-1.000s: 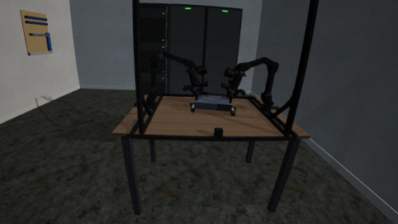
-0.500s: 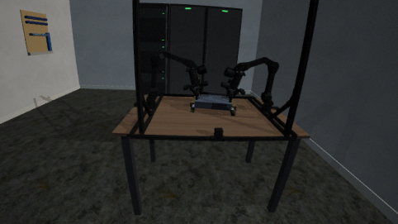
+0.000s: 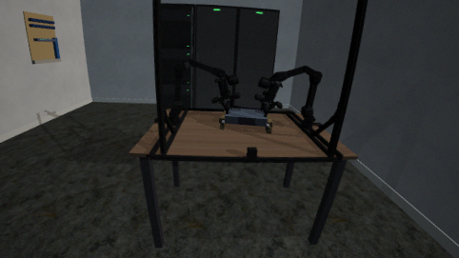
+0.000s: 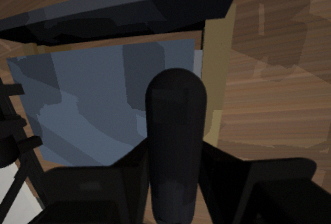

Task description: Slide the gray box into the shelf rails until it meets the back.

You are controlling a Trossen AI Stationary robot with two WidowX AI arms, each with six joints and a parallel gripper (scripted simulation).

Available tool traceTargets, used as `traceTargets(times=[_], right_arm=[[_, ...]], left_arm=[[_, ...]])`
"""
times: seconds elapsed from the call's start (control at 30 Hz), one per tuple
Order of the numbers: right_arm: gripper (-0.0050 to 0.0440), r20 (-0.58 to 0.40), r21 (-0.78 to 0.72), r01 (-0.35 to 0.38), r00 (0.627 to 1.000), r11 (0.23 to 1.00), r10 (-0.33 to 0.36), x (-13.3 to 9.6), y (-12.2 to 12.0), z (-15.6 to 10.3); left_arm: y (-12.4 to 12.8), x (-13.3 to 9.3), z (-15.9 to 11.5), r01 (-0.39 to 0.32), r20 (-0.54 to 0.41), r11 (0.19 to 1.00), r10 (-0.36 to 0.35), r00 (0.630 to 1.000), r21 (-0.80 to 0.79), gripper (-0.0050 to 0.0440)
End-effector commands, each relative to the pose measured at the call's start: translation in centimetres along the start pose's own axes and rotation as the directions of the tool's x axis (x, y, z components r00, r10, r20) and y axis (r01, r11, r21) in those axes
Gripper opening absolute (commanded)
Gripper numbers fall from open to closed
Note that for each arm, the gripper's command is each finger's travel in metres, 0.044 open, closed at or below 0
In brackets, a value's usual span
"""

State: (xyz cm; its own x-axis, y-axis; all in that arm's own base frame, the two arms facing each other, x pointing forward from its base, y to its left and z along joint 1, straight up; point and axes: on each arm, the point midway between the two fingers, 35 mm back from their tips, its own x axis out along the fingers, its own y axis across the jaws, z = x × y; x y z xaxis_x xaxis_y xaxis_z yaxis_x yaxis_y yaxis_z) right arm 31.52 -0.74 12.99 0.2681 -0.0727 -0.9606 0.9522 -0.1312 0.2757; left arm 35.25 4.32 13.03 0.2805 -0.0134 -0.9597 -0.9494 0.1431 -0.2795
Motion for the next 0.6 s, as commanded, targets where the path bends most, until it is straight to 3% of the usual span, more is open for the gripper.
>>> traceTargets(times=[0.0,0.57], right_arm=[[0.0,0.002,0.002,-0.021,1.0,1.0,0.021,-0.8,0.0,0.7],[0.0,0.002,0.002,-0.021,1.0,1.0,0.021,-0.7,0.0,2.3]], left_arm=[[-0.5,-0.6,0.8,0.017,0.005,1.0,-0.018,1.0,0.009,0.0],[-0.5,-0.5,2.4,0.018,0.005,1.0,-0.018,1.0,0.009,0.0]])
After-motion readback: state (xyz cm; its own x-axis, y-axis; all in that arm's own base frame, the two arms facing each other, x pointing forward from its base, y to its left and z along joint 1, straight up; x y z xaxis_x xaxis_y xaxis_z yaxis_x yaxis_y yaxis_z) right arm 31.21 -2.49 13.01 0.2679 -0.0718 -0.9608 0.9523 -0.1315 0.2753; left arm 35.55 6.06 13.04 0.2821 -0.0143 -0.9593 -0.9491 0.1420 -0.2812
